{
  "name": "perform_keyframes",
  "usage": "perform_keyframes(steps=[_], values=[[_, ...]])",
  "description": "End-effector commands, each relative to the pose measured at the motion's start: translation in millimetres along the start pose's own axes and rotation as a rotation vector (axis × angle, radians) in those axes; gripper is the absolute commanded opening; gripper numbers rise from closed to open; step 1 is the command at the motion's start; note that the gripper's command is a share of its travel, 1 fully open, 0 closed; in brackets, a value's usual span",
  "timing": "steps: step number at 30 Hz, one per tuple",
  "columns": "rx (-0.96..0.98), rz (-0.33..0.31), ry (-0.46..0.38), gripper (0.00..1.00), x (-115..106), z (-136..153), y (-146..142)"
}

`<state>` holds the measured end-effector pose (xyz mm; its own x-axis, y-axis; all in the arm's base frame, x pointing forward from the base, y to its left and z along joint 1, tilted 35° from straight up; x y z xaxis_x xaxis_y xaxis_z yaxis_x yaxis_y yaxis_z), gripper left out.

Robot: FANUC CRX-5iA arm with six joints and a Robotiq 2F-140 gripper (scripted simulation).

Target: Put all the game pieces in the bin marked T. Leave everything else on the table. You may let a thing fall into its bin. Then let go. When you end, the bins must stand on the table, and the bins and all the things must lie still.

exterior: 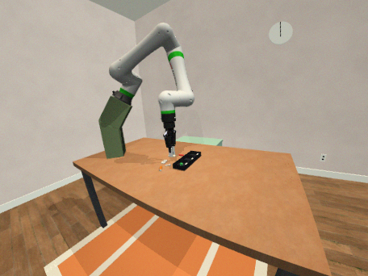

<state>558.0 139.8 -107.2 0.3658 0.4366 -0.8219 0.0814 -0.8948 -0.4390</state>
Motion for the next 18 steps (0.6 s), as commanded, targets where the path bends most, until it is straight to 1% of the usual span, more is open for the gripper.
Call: perform_keyframes(steps=[1,2,6,18], values=[[0.000,0.000,0.000,0.13,-7,0,0],[0.000,0.000,0.000,0.13,-7,0,0],[0.000,0.000,0.000,0.13,-20,0,0],[0.000,0.000,0.000,0.13,-20,0,0]])
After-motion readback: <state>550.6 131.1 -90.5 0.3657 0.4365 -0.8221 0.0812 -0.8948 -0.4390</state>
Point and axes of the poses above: the point where the finger pads meet when closed, its own x axis out along the fingers, its own y axis across the jaws, z = x × y, the point moved 2 cm from there along -x, back along the fingers, and after that the axes turned 9 degrees about x, right-handed, at the moved point
